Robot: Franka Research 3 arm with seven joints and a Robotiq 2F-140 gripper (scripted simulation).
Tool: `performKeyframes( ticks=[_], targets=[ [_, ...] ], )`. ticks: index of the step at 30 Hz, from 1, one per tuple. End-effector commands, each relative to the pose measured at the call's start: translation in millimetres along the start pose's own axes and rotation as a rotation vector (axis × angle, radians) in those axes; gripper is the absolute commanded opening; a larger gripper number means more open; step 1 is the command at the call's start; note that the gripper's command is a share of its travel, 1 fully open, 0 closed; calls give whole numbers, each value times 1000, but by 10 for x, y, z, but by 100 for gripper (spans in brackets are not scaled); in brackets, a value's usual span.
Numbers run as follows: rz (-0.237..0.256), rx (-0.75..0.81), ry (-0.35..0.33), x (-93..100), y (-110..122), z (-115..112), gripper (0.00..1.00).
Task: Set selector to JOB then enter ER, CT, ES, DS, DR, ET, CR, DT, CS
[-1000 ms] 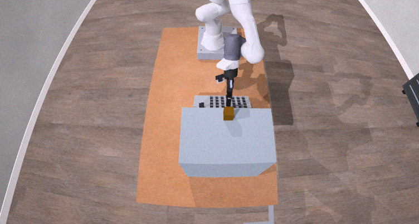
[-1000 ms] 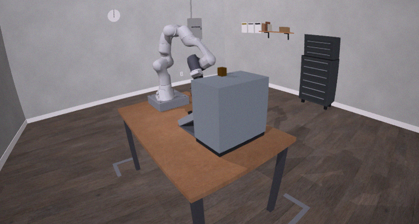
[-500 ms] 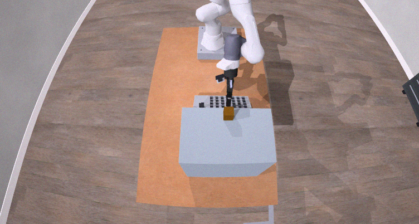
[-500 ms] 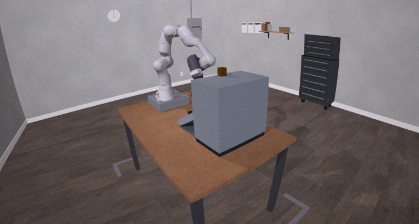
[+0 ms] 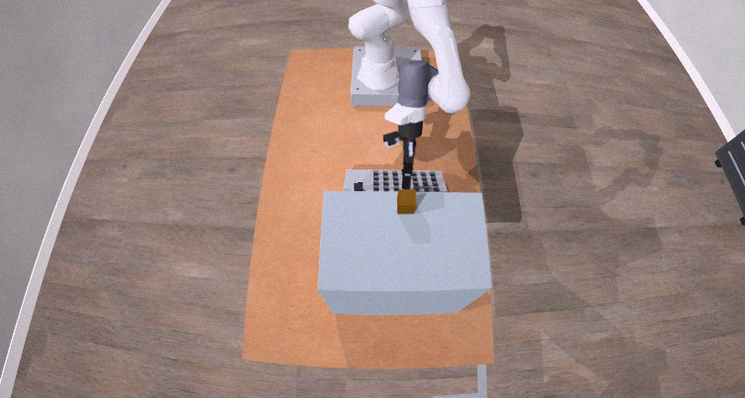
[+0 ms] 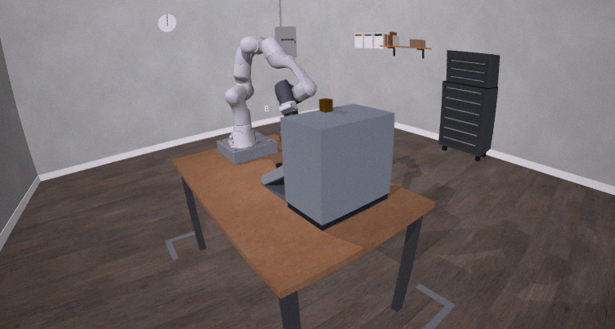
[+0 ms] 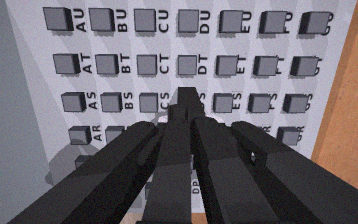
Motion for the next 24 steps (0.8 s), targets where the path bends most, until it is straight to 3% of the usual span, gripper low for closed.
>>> performKeyframes(
  ticks=[1,24],
  targets=[
    [10,-2,-6,-15,8,-13,10],
    [10,-2,-6,-16,8,-13,10]
  ],
)
Point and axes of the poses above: the point where the finger pads meet when closed, its own x axis back along the fingers, its own y axis across the jaws, z = x × y, the point moved 6 cm from there along x, back along the fingers, and after that the axes turned 6 degrees about x, right-handed, at the moved point
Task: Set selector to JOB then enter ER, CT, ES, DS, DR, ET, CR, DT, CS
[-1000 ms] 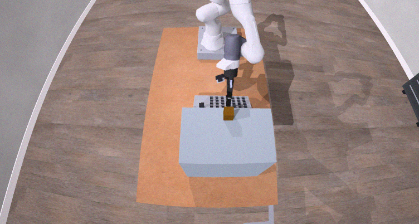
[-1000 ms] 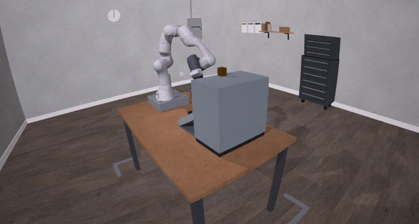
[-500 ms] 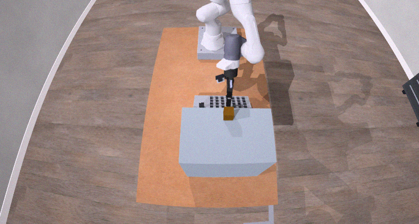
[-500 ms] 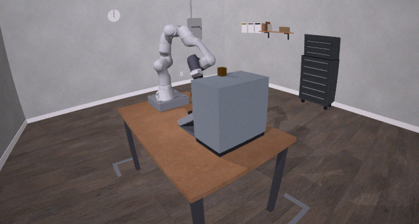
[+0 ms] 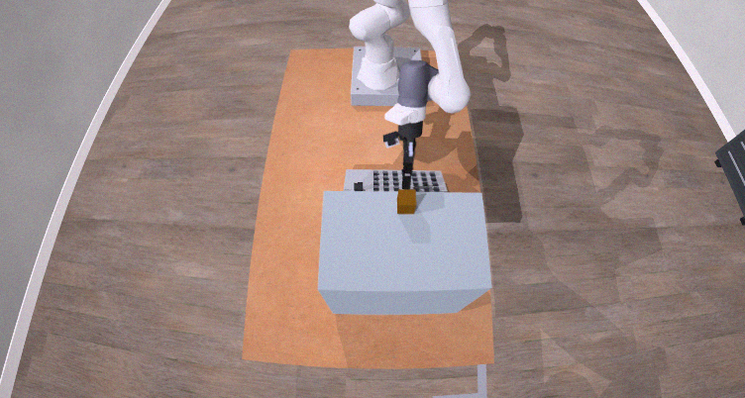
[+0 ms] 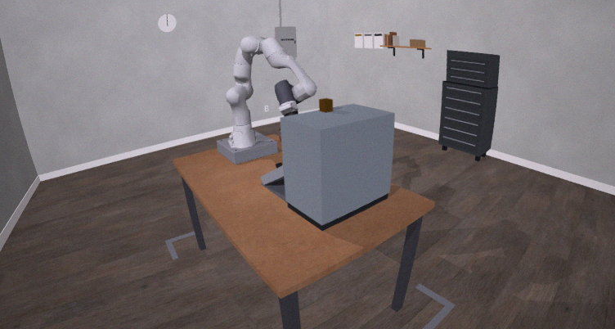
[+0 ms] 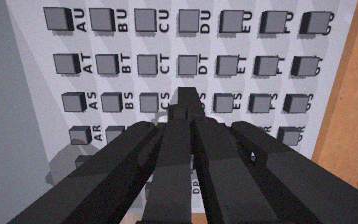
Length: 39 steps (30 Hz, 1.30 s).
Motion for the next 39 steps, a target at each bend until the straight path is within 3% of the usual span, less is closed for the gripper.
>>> performKeyframes(
  ticks=[1,16,39],
  targets=[
    [9,-2,-6,-14,11,-13,10],
    [9,-2,-5,13,10,-12,10],
    [9,-2,-5,237,13,-11,10]
  ],
)
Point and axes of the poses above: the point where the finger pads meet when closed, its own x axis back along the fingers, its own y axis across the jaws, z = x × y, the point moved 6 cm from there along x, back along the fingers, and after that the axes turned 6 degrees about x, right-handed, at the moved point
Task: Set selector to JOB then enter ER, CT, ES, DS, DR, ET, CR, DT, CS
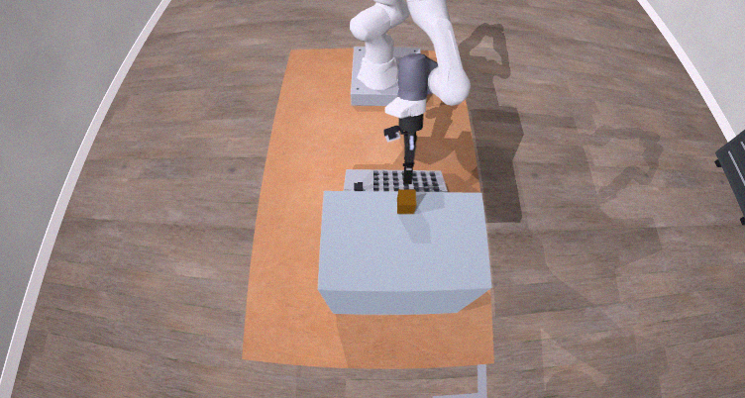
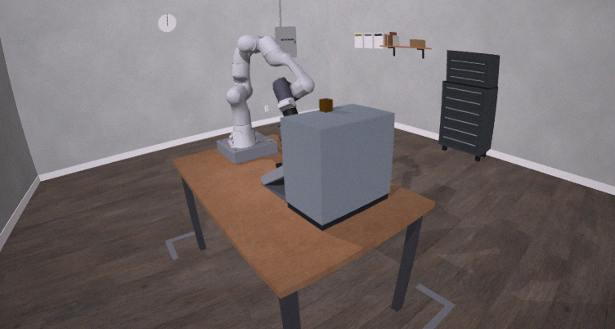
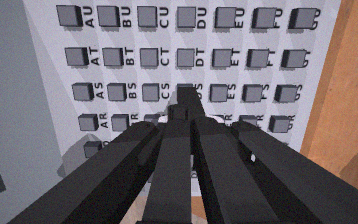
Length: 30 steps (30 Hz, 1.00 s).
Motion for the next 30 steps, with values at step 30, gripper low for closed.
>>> performKeyframes(
  ticks=[30],
  targets=[
    [-7,0,7,128,-389,-287,10]
  ],
)
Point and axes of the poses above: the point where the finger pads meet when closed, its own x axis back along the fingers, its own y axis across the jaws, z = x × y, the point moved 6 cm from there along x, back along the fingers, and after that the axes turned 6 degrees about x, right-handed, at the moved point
